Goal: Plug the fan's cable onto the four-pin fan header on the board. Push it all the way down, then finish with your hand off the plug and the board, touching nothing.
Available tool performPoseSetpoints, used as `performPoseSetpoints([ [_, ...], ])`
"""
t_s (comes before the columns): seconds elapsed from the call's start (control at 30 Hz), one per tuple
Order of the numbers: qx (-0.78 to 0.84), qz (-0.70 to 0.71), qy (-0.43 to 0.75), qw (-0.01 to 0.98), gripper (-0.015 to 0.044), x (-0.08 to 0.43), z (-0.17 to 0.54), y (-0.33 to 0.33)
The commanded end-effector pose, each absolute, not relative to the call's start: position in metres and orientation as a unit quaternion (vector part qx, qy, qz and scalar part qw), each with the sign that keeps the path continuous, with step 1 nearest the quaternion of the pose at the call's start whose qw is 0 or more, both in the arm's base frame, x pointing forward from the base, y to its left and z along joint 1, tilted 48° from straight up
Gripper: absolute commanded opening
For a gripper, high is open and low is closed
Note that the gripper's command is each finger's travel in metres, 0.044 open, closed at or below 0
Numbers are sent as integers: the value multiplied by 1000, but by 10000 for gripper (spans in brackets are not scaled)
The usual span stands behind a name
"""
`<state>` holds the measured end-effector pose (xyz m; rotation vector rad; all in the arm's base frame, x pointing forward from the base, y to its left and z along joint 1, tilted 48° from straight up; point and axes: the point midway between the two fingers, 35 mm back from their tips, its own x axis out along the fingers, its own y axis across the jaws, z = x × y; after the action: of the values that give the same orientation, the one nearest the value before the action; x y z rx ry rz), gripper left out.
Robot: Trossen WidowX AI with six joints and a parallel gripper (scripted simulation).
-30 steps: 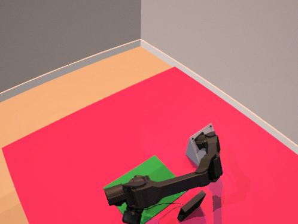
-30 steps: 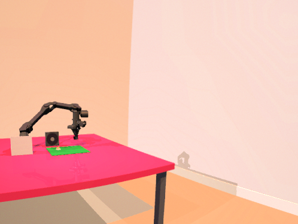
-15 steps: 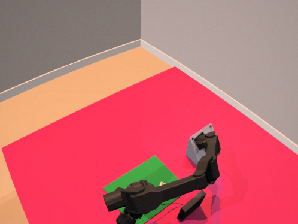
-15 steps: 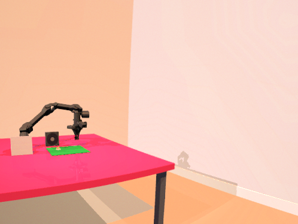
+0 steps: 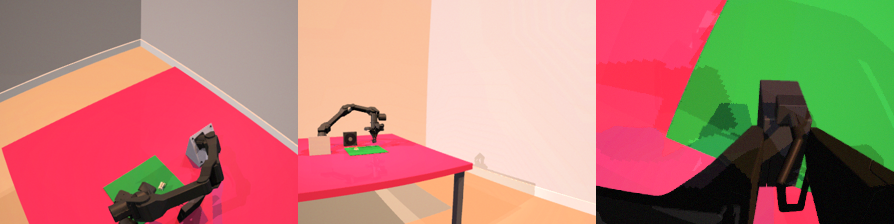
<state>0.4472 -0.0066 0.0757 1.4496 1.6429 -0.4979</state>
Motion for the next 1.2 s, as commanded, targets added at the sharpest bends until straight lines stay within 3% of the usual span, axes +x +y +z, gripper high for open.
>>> performPoseSetpoints([
  [0.0, 571, -222, 653, 446, 0, 446, 75, -7],
  [1.17, 471, -384, 562, 561, 0, 443, 59, 5],
])
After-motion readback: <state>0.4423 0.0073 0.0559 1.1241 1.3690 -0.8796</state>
